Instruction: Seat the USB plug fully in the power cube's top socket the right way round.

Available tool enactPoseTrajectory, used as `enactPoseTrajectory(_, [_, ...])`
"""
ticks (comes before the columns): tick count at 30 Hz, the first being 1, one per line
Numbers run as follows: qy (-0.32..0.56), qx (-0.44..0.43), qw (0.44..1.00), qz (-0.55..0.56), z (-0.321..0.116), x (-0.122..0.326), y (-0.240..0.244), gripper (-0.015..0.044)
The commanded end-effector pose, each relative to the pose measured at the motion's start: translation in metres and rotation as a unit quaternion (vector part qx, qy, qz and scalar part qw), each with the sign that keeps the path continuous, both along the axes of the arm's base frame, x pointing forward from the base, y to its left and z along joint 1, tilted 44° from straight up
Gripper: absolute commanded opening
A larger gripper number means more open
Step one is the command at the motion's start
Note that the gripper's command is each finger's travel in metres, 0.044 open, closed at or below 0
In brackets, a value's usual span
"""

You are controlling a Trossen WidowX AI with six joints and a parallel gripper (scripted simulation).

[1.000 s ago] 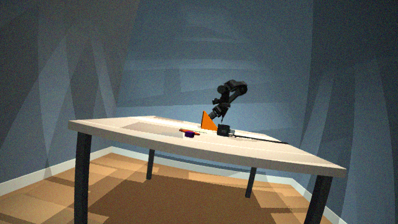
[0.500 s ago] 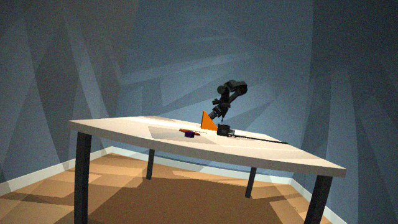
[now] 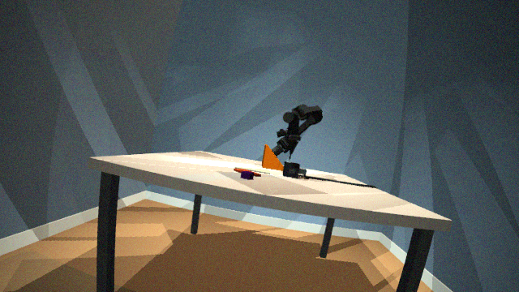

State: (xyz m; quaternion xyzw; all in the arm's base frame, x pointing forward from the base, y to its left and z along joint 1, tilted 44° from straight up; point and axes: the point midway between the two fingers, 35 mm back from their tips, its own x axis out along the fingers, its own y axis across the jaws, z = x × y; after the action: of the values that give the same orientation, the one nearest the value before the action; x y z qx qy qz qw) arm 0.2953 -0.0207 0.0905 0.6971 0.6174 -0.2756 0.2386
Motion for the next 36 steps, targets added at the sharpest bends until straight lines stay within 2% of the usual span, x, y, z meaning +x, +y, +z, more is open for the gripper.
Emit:
enactPoseTrajectory(1, [-0.003, 0.003, 1.000, 0.002, -0.0007, 0.0001, 0.0010, 0.0000])
enactPoseTrajectory(36, [-0.003, 0.003, 1.000, 0.002, -0.0037, 0.0005, 0.0038, 0.0000])
